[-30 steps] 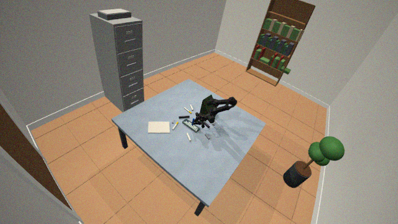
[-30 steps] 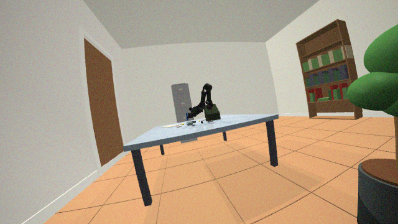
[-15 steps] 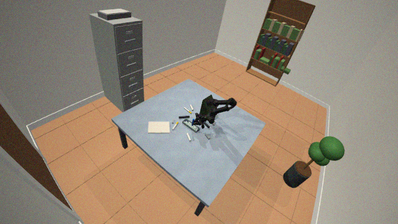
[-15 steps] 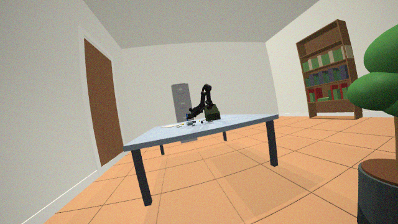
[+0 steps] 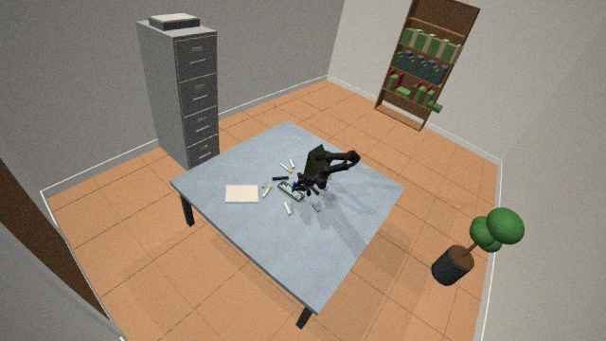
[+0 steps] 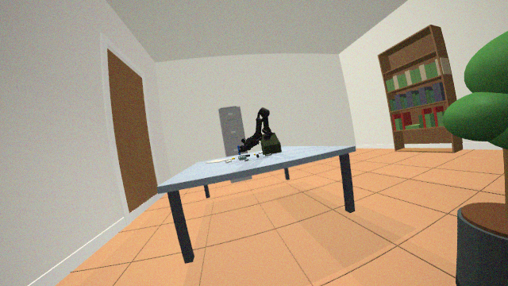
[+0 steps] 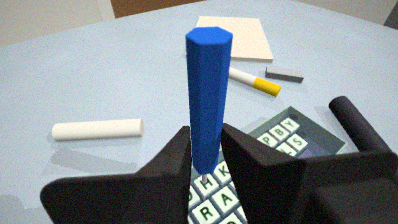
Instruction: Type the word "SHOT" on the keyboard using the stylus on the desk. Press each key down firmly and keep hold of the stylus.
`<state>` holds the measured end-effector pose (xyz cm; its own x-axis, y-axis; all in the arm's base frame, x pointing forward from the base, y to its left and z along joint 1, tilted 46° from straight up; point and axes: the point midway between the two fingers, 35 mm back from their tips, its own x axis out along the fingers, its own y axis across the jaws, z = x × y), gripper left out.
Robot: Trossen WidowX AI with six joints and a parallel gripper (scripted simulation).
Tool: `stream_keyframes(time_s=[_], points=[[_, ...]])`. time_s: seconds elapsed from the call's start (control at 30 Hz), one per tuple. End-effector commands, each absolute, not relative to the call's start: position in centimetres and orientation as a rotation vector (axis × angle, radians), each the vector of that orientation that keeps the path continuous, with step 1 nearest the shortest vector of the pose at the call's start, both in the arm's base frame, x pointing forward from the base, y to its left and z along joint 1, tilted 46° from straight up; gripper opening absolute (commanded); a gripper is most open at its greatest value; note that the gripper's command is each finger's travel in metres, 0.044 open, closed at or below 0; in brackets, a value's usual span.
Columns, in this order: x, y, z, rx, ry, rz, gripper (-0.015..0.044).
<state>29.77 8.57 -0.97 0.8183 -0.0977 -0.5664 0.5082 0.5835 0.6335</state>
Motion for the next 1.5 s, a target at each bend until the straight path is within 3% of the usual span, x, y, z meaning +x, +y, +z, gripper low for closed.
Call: stream_keyframes(time_s=[0.0,1.37,1.47], points=[[29.8,8.7,-1.3,0.884,0.514,-0.378,0.0081],[29.9,6.4,1.1,0.888,0.509,-0.380,0.0084],[29.9,6.4,1.1,0.888,0.509,-0.380,0.0064]])
